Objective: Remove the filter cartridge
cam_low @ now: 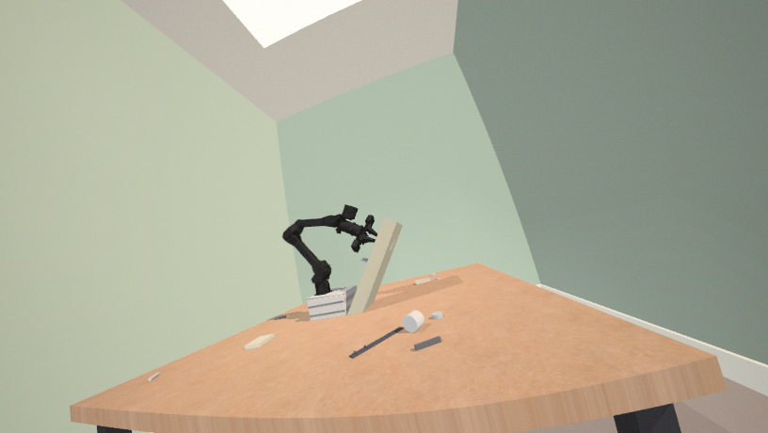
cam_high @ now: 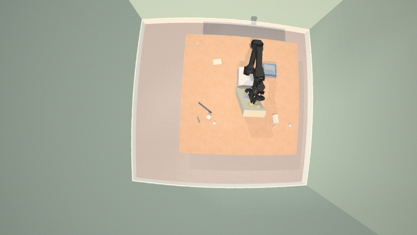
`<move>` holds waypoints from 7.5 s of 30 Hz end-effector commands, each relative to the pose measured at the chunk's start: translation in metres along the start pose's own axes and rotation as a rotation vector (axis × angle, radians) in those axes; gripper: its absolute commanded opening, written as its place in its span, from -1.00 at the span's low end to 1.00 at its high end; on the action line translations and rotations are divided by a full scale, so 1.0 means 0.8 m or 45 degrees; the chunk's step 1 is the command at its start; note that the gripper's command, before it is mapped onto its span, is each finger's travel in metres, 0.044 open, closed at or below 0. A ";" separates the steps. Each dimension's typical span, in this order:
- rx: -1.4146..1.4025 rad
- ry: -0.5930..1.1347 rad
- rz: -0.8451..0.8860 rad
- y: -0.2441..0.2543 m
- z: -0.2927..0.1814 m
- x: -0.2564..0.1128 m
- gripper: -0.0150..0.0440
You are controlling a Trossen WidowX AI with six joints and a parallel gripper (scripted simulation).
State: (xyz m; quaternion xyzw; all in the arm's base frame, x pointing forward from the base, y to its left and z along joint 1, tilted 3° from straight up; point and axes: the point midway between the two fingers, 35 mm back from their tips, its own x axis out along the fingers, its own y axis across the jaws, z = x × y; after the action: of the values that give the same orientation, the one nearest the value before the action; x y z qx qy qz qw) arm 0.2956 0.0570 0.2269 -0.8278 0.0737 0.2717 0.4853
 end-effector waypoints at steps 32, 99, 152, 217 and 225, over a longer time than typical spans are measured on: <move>-0.002 -0.003 0.004 -0.003 -0.001 0.004 -0.12; -0.002 -0.003 0.003 0.000 0.000 0.018 -0.12; 0.386 -0.002 0.002 0.000 0.000 0.027 -0.49; 2.104 0.002 0.010 0.000 0.000 -0.070 -0.49; 2.104 0.002 0.010 0.000 0.000 -0.070 -0.49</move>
State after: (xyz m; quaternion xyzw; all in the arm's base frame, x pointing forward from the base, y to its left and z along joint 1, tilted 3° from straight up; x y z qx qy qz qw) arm 0.2497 0.0498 0.2504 -0.2020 0.2601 0.1330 0.9348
